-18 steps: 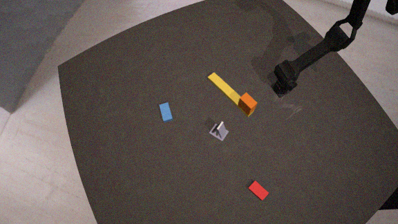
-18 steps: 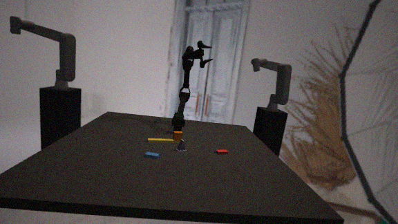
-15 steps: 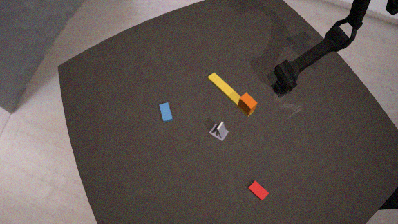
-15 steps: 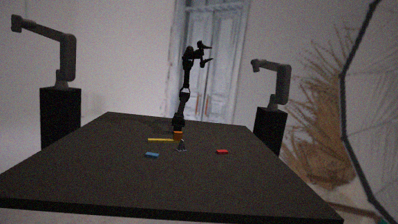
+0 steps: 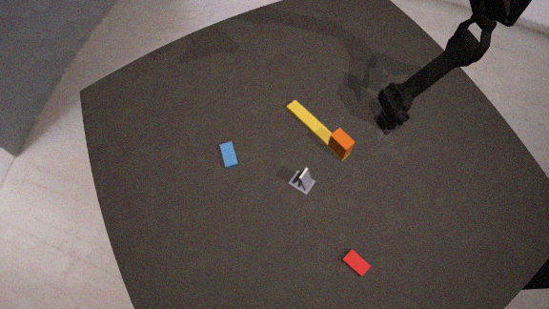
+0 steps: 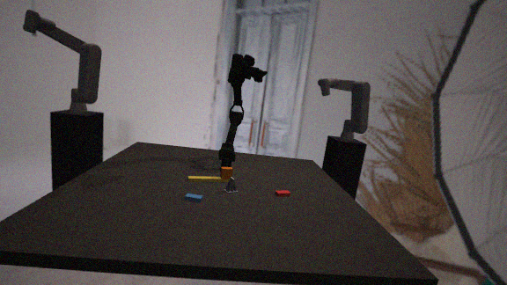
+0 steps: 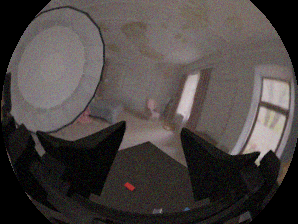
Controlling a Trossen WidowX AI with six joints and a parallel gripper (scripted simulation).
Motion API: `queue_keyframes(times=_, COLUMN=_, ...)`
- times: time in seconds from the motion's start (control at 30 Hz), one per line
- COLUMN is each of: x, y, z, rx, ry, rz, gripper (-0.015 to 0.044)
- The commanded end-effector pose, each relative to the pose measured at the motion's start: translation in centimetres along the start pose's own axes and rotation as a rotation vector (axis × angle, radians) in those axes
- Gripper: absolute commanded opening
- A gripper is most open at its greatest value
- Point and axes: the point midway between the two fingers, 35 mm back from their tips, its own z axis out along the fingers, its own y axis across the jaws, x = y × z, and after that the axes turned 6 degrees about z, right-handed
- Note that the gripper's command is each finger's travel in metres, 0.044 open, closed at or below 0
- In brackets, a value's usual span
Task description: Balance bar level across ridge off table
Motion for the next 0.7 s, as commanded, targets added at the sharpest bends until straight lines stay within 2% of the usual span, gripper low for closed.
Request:
queue_keyframes(times=0.0, x=3.4, y=-4.6, z=1.3, rx=0.132, ry=0.081, rz=0.231, gripper=0.0315)
queue_keyframes(times=0.33, x=15.5, y=-14.6, z=1.2, rx=0.58, ry=0.313, rz=0.838, gripper=0.0315)
queue_keyframes(times=0.67, x=28.2, y=-18.5, z=-4.0, rx=1.119, ry=0.555, rz=1.308, gripper=0.0315)
